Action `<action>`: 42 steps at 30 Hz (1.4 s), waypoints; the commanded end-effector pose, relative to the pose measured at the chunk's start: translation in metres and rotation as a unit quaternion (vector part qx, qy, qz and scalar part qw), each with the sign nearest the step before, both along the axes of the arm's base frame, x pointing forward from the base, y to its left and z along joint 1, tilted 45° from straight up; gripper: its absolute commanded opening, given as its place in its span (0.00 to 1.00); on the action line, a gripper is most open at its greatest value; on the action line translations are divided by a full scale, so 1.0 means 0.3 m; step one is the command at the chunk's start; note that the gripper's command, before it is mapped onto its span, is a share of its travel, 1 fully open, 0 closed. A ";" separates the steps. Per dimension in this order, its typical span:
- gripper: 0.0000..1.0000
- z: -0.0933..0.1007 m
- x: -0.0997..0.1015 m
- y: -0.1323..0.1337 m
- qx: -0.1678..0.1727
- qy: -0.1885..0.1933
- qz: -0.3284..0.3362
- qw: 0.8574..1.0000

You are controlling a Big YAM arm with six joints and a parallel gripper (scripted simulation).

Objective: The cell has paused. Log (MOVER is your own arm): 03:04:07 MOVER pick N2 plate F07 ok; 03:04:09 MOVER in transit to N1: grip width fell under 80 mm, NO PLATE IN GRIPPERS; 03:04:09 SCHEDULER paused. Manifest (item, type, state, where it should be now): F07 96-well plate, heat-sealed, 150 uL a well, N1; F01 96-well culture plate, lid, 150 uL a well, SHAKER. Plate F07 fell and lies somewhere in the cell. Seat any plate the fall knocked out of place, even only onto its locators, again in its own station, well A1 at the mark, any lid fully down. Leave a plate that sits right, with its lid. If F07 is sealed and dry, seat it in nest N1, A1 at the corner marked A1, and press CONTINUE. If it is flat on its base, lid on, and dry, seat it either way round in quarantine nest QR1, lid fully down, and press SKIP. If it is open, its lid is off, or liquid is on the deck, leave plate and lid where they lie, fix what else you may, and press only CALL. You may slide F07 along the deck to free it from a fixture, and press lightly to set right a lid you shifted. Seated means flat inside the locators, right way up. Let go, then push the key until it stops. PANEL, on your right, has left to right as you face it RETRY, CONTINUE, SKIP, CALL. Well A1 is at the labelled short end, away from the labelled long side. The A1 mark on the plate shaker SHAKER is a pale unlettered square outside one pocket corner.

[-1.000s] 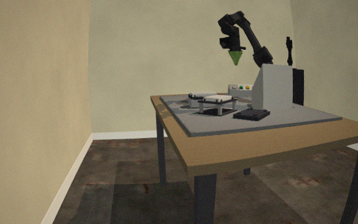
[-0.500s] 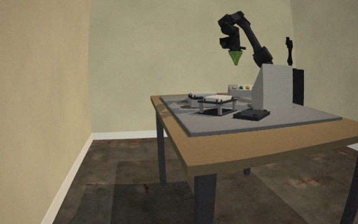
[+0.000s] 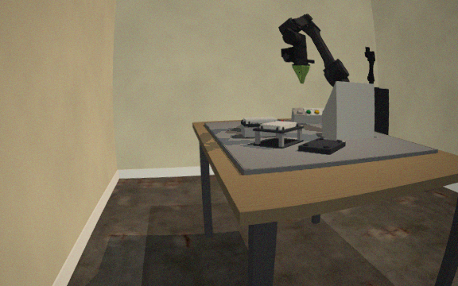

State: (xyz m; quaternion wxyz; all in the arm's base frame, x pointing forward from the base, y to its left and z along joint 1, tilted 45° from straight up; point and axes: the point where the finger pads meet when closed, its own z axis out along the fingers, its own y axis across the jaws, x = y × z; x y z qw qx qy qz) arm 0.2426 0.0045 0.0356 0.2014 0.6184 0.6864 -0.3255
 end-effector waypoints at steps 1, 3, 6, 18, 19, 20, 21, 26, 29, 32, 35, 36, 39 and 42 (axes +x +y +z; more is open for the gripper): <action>0.00 0.034 0.003 -0.033 -0.017 -0.098 -0.098 0.990; 0.00 0.057 0.007 -0.057 -0.017 -0.098 -0.098 0.990; 0.00 0.091 0.013 -0.093 -0.021 -0.106 -0.104 0.989; 0.00 0.262 0.093 -0.216 -0.013 -0.122 -0.103 0.987; 0.00 0.274 0.094 -0.228 -0.014 -0.128 -0.108 0.986; 0.00 0.286 0.095 -0.241 -0.015 -0.133 -0.113 0.984; 0.00 0.298 0.096 -0.253 -0.016 -0.138 -0.119 0.983; 0.00 0.358 0.102 -0.314 -0.022 -0.166 -0.146 0.975; 0.00 0.387 0.087 -0.341 -0.025 -0.176 -0.158 0.971; 0.00 0.387 0.045 -0.364 -0.027 -0.157 -0.150 0.976; 0.00 0.414 0.036 -0.386 -0.027 -0.159 -0.150 0.975; 0.00 0.430 0.034 -0.396 -0.026 -0.161 -0.150 0.975; 0.00 0.483 0.030 -0.429 -0.026 -0.169 -0.150 0.974; 0.00 0.519 0.009 -0.462 -0.027 -0.169 -0.150 0.974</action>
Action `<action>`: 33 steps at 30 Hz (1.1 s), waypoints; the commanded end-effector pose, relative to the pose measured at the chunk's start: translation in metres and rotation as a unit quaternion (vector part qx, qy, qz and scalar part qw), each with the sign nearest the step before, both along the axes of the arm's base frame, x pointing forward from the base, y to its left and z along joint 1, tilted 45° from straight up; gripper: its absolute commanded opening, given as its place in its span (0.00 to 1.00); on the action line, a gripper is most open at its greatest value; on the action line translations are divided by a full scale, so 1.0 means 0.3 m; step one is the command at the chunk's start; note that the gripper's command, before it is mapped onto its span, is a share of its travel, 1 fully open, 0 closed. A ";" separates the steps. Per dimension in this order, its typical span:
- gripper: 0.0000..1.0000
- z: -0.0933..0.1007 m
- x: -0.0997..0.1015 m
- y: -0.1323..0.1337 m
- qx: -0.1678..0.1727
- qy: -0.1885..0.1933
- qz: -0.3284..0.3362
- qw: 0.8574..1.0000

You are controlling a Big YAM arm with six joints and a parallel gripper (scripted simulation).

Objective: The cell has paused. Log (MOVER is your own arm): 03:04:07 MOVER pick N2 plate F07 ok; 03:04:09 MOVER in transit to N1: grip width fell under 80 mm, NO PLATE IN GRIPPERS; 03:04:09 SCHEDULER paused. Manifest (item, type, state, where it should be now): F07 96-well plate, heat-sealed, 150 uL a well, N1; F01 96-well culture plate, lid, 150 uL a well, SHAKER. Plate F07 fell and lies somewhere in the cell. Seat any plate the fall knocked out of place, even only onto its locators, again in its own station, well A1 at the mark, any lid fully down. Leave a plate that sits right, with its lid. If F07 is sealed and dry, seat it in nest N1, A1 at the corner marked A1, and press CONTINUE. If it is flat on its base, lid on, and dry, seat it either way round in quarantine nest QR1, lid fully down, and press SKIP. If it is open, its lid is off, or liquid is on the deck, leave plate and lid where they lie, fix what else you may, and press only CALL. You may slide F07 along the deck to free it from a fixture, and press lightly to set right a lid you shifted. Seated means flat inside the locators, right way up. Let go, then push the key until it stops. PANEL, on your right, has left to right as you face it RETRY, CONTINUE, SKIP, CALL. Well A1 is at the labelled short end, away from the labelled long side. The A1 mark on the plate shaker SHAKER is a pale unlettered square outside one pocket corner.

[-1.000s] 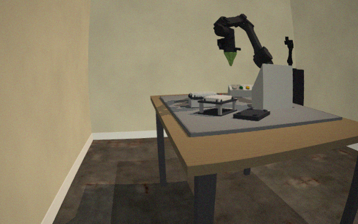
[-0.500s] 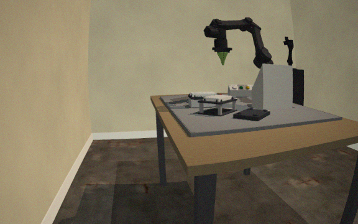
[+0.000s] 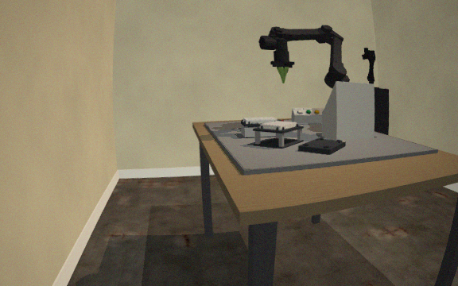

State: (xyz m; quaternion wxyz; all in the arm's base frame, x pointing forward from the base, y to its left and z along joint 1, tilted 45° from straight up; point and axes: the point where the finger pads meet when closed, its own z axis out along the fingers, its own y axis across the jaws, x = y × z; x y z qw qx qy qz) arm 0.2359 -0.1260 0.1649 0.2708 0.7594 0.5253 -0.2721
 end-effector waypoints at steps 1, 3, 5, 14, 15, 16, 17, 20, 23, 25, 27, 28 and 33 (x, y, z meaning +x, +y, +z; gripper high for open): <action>0.00 0.100 0.026 -0.038 -0.001 -0.011 0.014 1.000; 0.00 0.124 0.012 -0.060 -0.001 -0.011 0.014 1.000; 0.00 0.147 -0.001 -0.082 -0.002 -0.012 0.013 1.000; 0.00 0.232 -0.040 -0.159 -0.006 -0.021 0.013 1.000; 0.00 0.244 -0.047 -0.170 -0.006 -0.021 0.013 1.000; 0.00 0.252 -0.069 -0.174 -0.005 -0.014 0.013 1.000; 0.00 0.261 -0.087 -0.179 -0.004 -0.010 0.013 1.000; 0.00 0.248 -0.147 -0.192 0.000 0.003 0.013 1.000; 0.00 0.276 -0.181 -0.213 -0.002 -0.001 0.013 1.000; 0.00 0.276 -0.181 -0.213 -0.002 -0.001 0.013 1.000; 0.00 0.305 -0.198 -0.230 -0.005 -0.008 0.013 1.000; 0.00 0.323 -0.205 -0.239 -0.007 -0.013 0.013 1.000; 0.00 0.395 -0.264 -0.275 -0.013 -0.019 0.013 1.000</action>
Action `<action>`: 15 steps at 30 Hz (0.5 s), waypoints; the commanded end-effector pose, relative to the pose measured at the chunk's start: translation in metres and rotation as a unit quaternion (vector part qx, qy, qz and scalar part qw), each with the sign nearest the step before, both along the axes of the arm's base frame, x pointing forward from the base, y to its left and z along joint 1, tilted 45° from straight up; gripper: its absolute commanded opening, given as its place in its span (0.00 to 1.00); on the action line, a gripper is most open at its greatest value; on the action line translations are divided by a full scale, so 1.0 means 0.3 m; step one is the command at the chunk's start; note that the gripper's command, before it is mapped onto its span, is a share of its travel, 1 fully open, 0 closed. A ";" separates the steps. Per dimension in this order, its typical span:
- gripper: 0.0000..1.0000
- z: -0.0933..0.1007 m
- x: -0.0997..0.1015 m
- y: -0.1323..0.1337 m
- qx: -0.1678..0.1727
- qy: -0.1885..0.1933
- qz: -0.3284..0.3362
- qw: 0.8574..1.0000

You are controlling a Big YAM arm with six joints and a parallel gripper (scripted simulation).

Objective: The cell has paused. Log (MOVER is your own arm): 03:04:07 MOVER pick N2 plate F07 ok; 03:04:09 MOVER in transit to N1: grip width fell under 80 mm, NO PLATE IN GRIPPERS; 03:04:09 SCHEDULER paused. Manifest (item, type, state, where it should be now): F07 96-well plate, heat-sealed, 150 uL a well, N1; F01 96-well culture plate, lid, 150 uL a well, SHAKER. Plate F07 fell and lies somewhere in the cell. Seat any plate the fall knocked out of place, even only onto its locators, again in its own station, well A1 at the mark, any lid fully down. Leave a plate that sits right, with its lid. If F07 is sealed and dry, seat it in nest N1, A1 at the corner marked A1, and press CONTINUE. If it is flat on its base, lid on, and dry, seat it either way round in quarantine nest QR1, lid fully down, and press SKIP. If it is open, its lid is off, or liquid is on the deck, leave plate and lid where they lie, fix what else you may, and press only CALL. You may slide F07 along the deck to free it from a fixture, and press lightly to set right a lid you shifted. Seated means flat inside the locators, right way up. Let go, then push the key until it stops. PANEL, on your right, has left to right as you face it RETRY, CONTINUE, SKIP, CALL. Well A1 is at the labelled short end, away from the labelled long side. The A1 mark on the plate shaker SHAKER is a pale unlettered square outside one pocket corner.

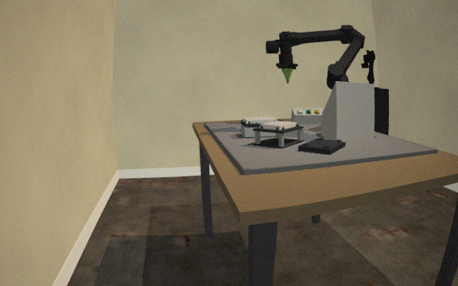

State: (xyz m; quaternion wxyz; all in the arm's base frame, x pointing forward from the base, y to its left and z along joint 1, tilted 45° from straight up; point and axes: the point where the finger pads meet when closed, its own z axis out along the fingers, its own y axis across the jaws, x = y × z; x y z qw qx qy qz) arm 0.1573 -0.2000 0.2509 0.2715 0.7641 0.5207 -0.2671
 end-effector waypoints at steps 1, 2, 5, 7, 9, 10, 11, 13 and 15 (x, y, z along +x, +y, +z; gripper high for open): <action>0.00 0.118 -0.016 -0.035 -0.016 -0.012 0.018 1.000; 0.00 0.127 -0.030 -0.042 -0.017 -0.012 0.018 1.000; 0.00 0.157 -0.070 -0.061 -0.019 -0.012 0.018 1.000; 0.00 0.177 -0.098 -0.074 -0.021 -0.011 0.018 1.000; 0.00 0.177 -0.098 -0.074 -0.021 -0.011 0.018 1.000; 0.00 0.149 -0.111 -0.080 -0.012 0.002 0.018 1.000; 0.00 0.189 -0.126 -0.085 -0.021 -0.009 0.018 1.000; 0.00 0.215 -0.149 -0.098 -0.025 -0.010 0.018 0.999; 0.00 0.211 -0.151 -0.097 -0.022 -0.006 0.017 1.000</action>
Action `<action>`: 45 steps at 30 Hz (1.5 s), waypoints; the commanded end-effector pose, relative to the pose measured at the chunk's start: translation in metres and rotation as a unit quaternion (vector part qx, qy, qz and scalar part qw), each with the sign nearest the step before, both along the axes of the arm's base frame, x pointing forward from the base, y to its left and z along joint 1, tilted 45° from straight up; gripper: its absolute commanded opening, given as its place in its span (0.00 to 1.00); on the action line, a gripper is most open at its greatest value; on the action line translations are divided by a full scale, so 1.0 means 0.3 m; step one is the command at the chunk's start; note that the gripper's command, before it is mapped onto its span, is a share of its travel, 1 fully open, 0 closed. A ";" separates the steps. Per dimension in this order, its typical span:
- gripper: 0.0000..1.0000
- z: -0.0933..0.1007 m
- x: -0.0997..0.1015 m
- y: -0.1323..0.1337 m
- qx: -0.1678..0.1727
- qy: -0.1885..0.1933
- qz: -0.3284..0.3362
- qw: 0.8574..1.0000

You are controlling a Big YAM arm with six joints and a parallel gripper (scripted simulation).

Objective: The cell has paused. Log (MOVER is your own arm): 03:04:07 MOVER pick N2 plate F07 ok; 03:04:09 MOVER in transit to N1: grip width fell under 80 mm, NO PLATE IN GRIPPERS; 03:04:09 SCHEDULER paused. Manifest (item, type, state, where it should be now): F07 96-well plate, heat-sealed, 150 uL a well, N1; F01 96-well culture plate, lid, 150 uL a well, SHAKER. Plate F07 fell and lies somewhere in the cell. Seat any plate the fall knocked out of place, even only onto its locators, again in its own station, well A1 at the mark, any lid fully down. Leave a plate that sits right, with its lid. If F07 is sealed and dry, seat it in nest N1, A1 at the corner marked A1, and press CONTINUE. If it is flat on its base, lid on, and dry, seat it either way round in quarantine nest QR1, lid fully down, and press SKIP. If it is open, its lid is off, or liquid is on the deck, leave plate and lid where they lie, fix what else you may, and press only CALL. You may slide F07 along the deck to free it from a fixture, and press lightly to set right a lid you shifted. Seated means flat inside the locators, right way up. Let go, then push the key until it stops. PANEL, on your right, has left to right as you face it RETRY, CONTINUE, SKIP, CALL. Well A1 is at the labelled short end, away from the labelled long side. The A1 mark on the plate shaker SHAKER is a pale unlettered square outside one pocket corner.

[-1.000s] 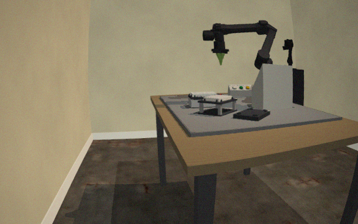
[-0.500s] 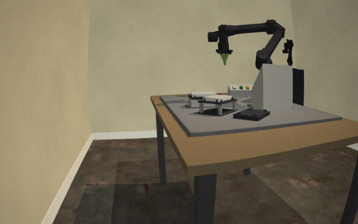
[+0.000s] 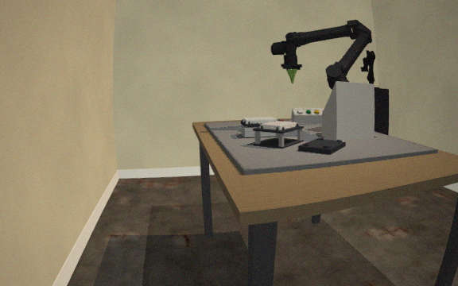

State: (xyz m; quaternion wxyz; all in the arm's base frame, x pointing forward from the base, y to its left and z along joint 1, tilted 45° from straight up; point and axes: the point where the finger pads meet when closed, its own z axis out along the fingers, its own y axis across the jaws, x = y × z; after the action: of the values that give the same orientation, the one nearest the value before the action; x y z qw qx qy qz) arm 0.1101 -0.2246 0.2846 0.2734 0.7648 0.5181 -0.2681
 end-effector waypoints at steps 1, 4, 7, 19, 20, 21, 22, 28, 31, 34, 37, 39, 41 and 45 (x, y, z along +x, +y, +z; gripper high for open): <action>0.00 0.087 0.013 -0.019 -0.014 0.003 0.021 1.000; 0.00 0.034 -0.038 -0.007 -0.007 0.010 0.020 1.000; 0.00 0.047 -0.086 -0.009 -0.008 0.011 0.020 1.000; 0.00 0.091 -0.249 -0.017 -0.013 0.014 0.020 1.000; 0.00 0.095 -0.265 -0.017 -0.013 0.015 0.020 1.000; 0.00 0.100 -0.281 -0.018 -0.014 0.015 0.020 1.000; 0.00 0.105 -0.298 -0.019 -0.014 0.016 0.020 1.000; 0.00 0.191 -0.360 -0.031 -0.032 0.015 0.019 0.999; 0.00 0.224 -0.409 -0.036 -0.037 0.020 0.019 0.999; 0.00 0.228 -0.432 -0.032 -0.035 0.022 0.019 0.999; 0.00 0.190 -0.415 -0.030 -0.023 0.022 0.031 0.999; 0.00 0.175 -0.425 -0.029 -0.019 0.019 0.020 0.999; 0.00 0.175 -0.425 -0.029 -0.019 0.019 0.020 0.999; 0.00 0.175 -0.426 -0.029 -0.019 0.019 0.020 0.999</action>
State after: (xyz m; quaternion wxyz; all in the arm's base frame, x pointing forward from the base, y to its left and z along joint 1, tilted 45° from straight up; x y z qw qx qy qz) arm -0.0184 -0.2335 0.3167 0.2680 0.7561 0.5308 -0.2732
